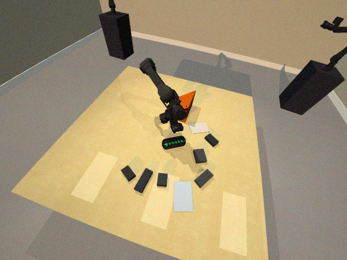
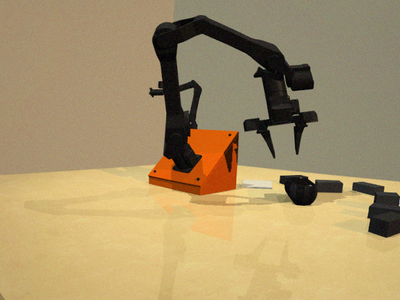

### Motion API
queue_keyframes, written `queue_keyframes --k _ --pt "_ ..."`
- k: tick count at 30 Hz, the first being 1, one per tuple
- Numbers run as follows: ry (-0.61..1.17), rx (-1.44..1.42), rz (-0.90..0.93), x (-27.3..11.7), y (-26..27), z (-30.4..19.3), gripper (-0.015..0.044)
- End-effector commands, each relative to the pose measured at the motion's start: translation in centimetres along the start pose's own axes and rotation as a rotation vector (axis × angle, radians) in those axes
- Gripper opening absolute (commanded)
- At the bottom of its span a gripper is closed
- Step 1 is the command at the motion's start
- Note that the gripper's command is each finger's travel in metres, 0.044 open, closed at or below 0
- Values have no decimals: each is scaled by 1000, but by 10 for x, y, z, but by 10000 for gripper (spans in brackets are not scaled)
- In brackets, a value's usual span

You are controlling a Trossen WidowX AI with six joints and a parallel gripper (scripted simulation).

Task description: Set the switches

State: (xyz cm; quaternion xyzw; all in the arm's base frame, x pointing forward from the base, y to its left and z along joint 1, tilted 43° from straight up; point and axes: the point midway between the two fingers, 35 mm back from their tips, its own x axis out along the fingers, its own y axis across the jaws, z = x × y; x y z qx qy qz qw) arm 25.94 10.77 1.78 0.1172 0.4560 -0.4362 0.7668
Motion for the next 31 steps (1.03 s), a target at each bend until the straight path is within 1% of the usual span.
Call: queue_keyframes --k 1,4,6,8,12,14,23,31 --pt "0 0 0 0 0 0 367" --pt "0 0 0 0 0 0 440" --pt "0 0 0 0 0 0 440" --pt "1 0 0 -8 3 0 388" --pt "3 -1 0 -59 12 0 282" --pt "2 -1 -1 -77 13 -1 230" --pt "2 -1 -1 -79 13 -1 0" --pt "2 -1 -1 -79 13 -1 0"
